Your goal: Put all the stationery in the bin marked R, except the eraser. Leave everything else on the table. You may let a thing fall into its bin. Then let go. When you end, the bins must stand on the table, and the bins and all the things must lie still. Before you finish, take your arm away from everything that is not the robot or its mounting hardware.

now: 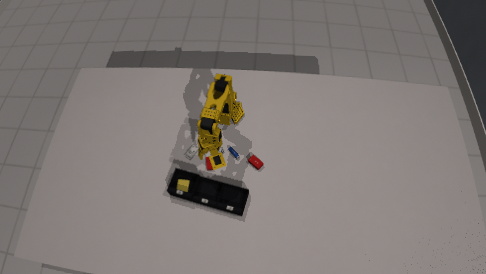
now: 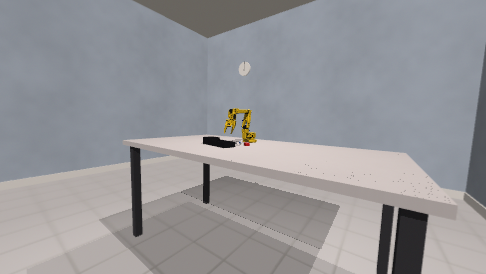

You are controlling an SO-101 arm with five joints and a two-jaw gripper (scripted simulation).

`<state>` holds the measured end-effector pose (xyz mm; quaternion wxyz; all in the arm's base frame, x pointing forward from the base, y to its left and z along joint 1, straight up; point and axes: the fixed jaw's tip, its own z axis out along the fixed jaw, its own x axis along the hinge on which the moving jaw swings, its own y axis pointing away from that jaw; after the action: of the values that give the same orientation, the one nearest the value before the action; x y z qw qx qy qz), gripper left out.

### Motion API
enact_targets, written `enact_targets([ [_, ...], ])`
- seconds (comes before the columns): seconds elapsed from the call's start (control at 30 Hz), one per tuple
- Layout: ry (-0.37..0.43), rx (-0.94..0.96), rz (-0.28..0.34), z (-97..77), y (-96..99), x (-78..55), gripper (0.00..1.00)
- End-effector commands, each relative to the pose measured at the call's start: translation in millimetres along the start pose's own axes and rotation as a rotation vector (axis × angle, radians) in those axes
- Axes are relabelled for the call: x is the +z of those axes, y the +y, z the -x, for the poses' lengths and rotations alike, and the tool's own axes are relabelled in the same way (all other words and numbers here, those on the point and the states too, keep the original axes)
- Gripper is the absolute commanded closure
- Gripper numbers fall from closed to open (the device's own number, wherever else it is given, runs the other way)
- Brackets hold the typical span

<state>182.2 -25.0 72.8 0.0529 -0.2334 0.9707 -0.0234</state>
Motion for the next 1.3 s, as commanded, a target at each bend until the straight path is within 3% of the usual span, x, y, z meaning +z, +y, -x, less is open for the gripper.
enact_targets([
  [0.0,-0.054,0.108,-0.030,3.8,2.4,-6.9,0.75],
  [0.47,0.017,0.602,0.016,-5.5,23.6,3.5,0.77],
  [0.93,0.058,0.835,0.021,-11.2,32.4,8.4,0.78],
  [1.27,0.069,0.896,0.021,-12.9,34.7,9.7,0.78],
])
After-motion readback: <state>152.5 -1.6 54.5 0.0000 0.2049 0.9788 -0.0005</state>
